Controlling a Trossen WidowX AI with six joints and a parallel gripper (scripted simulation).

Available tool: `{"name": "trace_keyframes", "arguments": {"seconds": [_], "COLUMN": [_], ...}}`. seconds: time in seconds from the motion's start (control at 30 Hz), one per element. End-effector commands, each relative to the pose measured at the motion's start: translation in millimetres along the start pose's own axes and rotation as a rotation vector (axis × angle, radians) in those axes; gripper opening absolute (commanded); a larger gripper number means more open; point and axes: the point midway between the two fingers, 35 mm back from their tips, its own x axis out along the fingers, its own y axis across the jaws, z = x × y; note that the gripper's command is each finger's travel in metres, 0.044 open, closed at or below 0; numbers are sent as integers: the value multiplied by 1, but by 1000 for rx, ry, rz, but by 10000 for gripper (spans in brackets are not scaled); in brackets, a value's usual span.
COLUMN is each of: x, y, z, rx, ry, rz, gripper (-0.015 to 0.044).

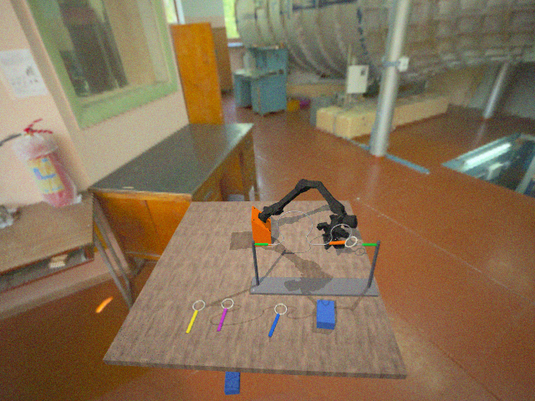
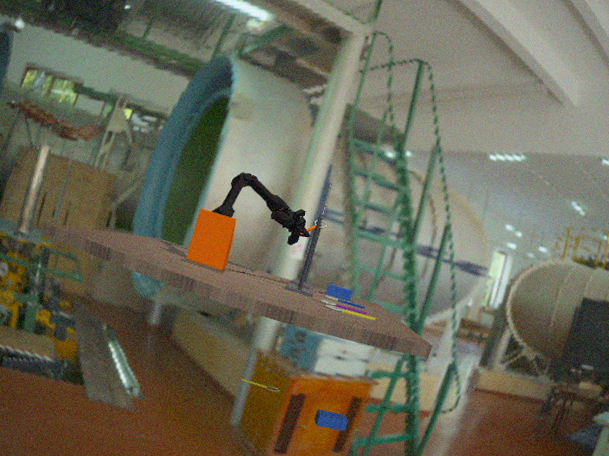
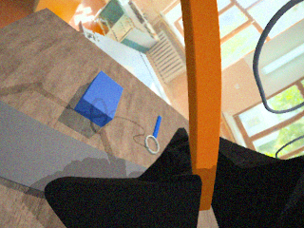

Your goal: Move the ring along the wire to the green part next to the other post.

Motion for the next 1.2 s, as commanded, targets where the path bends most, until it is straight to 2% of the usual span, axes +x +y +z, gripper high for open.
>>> {"name": "trace_keyframes", "arguments": {"seconds": [0.0, 0.8, 1.17], "x": [0, -15, -23], "y": [-15, -95, -113], "z": [-2, 27, 41], "rx": [-82, -575, -690], "ry": [4, 1, 2], "rz": [-47, -317, -379], "gripper": [-150, -150, -150]}}
